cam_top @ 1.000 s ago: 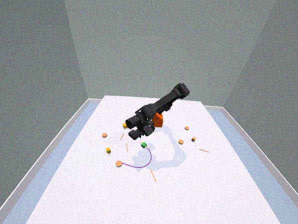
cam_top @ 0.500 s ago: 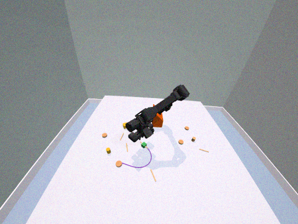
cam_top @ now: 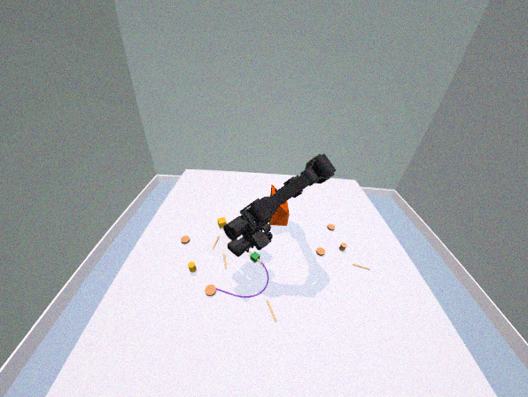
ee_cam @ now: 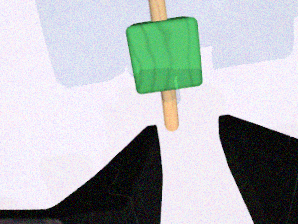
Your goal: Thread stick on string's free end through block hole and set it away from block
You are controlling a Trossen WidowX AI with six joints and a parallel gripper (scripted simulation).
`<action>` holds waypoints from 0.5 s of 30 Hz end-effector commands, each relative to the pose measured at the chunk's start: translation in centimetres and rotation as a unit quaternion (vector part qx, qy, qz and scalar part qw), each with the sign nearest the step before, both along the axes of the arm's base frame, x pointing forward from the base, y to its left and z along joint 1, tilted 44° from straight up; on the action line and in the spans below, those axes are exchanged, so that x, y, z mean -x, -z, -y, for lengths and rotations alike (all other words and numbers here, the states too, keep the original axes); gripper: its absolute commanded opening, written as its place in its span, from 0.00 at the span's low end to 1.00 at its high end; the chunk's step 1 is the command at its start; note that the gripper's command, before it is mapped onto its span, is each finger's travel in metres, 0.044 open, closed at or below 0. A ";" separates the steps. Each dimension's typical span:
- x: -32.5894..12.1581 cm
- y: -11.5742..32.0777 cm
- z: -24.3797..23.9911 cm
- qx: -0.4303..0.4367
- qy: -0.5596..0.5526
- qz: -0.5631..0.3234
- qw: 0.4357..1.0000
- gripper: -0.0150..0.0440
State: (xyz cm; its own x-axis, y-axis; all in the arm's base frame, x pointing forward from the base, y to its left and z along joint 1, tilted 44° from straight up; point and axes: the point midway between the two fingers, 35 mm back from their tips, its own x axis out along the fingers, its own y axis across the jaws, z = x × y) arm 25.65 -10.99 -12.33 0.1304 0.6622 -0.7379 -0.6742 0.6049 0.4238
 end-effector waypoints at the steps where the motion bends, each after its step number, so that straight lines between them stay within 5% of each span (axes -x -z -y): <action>1: 0.1 0.5 -0.7 -0.004 0.002 -0.002 1.000 0.46; 15: 0.0 2.1 -2.3 -0.005 0.002 -0.001 1.000 0.46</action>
State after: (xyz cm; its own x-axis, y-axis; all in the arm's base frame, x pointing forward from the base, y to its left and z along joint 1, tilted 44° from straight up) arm 25.86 -9.23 -14.06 0.1309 0.6640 -0.7361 -0.6748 0.6036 0.4245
